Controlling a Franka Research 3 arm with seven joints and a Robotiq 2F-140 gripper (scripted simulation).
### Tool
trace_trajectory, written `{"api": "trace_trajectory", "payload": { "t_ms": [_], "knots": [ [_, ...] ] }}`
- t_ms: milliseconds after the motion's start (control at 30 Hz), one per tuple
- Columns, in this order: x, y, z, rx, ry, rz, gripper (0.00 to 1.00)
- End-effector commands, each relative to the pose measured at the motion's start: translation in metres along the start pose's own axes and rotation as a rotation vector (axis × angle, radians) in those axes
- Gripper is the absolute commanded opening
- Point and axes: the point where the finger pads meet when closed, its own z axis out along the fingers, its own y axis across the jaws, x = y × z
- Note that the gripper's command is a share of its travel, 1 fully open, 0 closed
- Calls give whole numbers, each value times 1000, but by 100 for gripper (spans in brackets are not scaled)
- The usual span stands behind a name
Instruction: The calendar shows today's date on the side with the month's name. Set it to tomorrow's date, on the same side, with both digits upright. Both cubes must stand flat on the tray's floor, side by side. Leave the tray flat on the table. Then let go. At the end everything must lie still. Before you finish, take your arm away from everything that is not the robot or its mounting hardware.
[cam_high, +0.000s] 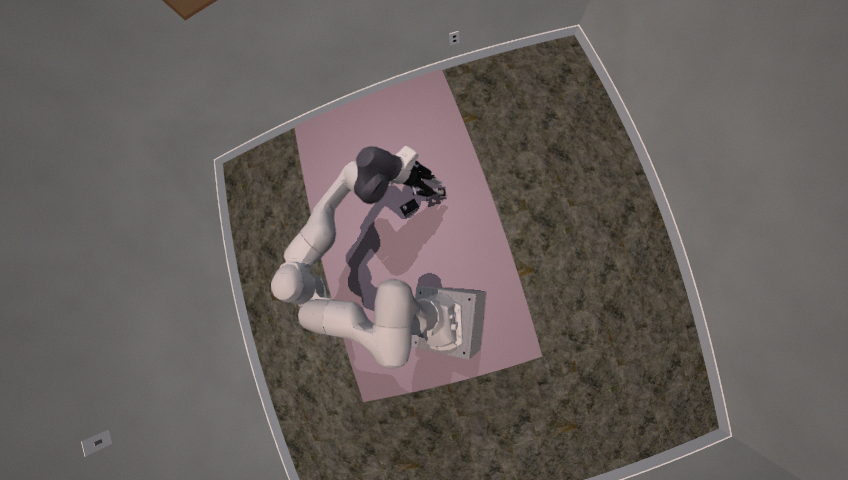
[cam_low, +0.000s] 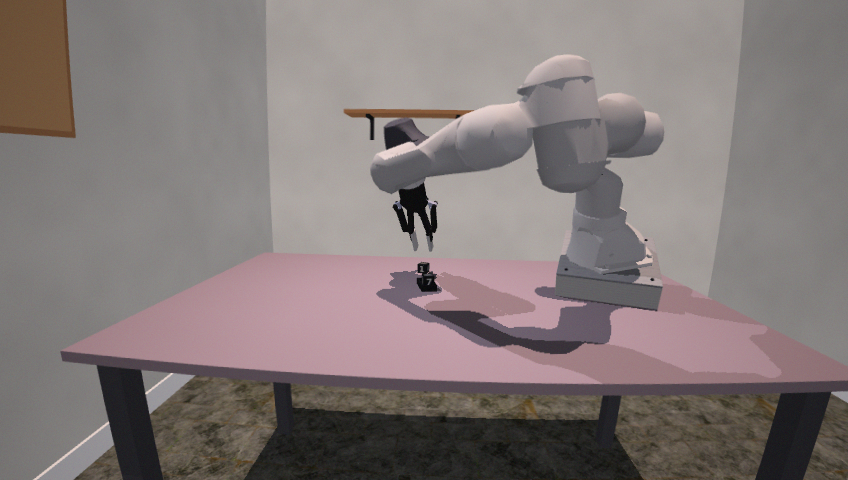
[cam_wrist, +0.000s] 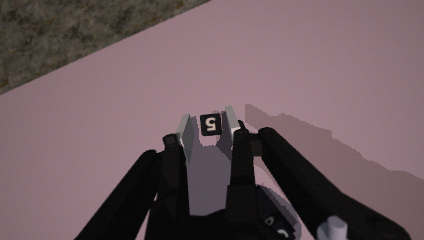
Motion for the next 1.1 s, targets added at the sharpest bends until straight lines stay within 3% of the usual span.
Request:
{"api": "trace_trajectory", "payload": {
  "t_ms": [0, 133, 333, 433, 1067],
  "knots": [
    [5, -1, -2, -3, 27, 97, 28],
    [4, -1, -1, -8, 59, 97, 28],
    [2, -1, 0, -19, 238, 96, 28],
    [1, -2, -1, -15, 289, 97, 28],
    [-2, -2, 0, -15, 289, 97, 28]
  ]
}}
